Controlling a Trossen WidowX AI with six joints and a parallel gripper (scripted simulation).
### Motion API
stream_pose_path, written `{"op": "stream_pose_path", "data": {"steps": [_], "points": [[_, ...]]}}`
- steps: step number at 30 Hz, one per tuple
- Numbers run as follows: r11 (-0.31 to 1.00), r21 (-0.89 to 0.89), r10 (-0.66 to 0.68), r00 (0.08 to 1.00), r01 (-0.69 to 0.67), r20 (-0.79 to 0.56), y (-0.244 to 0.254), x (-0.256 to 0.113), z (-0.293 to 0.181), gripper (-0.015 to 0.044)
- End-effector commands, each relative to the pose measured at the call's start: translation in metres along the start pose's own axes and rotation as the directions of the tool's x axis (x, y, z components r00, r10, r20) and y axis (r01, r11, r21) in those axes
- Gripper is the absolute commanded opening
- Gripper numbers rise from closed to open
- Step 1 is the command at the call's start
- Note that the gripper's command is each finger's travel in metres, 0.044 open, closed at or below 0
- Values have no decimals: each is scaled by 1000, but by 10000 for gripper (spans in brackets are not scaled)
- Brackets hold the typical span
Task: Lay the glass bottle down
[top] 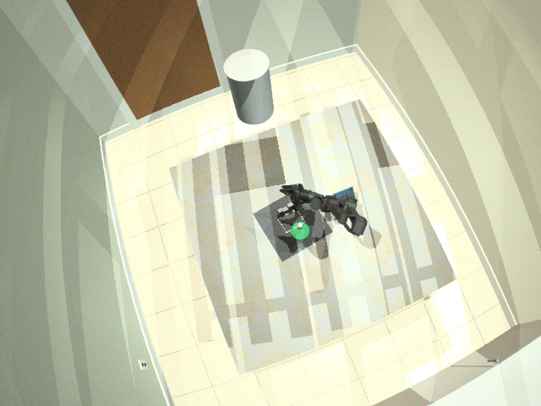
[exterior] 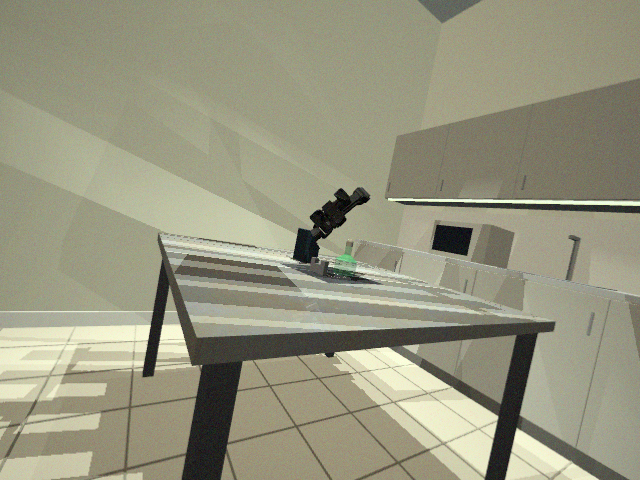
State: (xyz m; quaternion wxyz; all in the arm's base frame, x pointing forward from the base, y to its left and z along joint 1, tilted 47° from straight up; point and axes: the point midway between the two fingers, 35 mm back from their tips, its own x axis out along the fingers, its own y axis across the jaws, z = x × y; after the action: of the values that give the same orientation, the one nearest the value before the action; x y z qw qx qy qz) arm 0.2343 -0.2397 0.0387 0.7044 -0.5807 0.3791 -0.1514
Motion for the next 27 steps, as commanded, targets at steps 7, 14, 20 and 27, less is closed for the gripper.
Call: {"op": "stream_pose_path", "data": {"steps": [7, 14, 20, 27], "points": [[980, -79, 194, 971, -184, 139, 20, 12, 22, 440], [889, -189, 457, 813, -416, 359, 35, 0, 58, 440], [811, -292, 575, 597, -507, 560, 17, -37, 91, 440], [779, -323, 597, 481, -537, 642, 0, -63, 106, 440]]}}
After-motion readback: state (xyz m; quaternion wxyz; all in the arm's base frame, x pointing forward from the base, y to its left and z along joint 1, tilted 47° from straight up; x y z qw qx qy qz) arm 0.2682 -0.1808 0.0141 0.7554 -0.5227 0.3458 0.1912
